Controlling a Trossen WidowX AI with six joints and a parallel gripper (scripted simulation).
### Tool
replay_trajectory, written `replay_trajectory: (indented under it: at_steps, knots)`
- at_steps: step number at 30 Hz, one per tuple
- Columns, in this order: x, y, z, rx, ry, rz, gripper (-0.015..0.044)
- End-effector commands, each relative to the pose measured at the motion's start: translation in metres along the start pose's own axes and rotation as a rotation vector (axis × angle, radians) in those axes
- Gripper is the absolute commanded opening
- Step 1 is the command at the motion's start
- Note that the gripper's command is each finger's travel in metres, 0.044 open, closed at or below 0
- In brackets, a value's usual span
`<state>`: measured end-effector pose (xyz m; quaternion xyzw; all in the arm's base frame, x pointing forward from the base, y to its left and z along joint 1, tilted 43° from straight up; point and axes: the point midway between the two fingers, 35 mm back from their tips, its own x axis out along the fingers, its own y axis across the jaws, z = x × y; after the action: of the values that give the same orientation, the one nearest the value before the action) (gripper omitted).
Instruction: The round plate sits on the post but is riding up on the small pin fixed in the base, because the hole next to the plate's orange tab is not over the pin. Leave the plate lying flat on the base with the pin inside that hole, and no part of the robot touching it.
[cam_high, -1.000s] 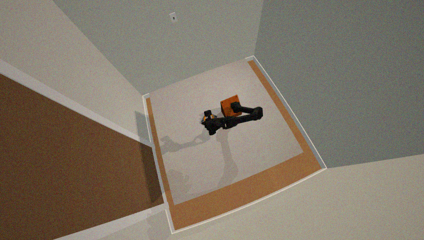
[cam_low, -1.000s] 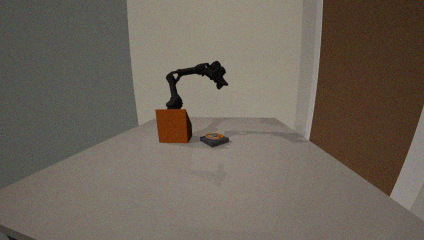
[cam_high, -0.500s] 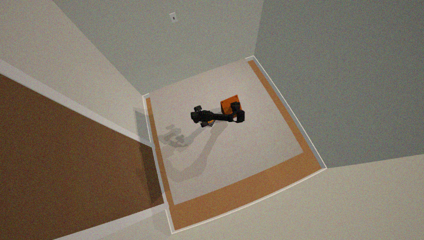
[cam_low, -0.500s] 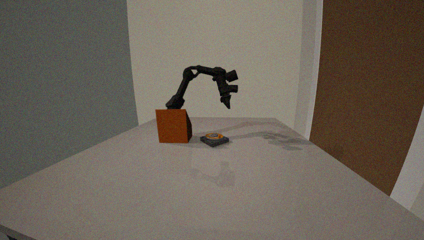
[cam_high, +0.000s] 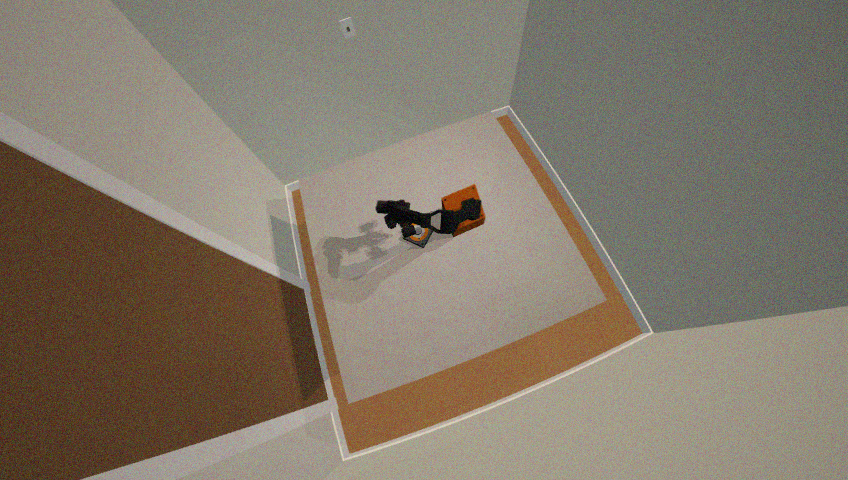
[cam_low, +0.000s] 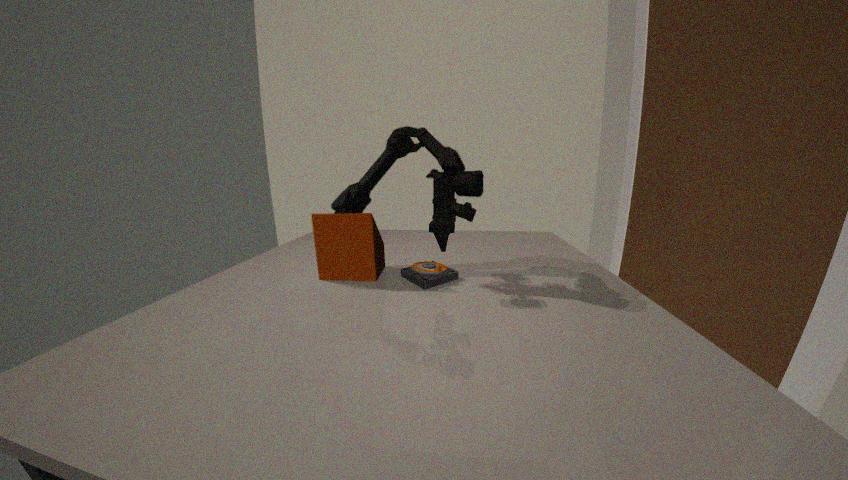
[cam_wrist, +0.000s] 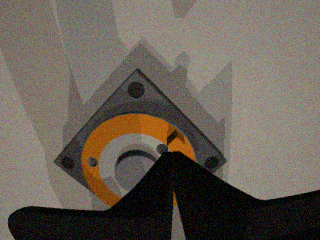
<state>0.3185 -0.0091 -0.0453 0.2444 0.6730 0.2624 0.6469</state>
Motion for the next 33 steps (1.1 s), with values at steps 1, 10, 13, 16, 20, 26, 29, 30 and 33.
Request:
replay_trajectory:
  at_steps: [1,10,13,16,20,26,29,30,33]
  knots:
    - [0.004,0.001,0.001,-0.009,-0.004,0.016,0.0]
    - [0.049,0.003,0.002,-0.009,-0.004,0.018,0.0]
    - [0.049,0.003,0.001,-0.009,-0.004,0.018,0.0]
    - [0.049,0.0,0.0,-0.009,-0.004,0.018,0.0]
    - [0.049,-0.008,-0.006,-0.009,-0.003,0.017,0.0]
    - [0.05,-0.013,-0.012,-0.009,-0.003,0.017,0.0]
    - [0.051,-0.015,-0.014,-0.009,-0.003,0.017,0.0]
    - [0.051,-0.016,-0.015,-0.009,-0.003,0.017,0.0]
    - [0.051,-0.017,-0.017,-0.009,-0.003,0.017,0.0]
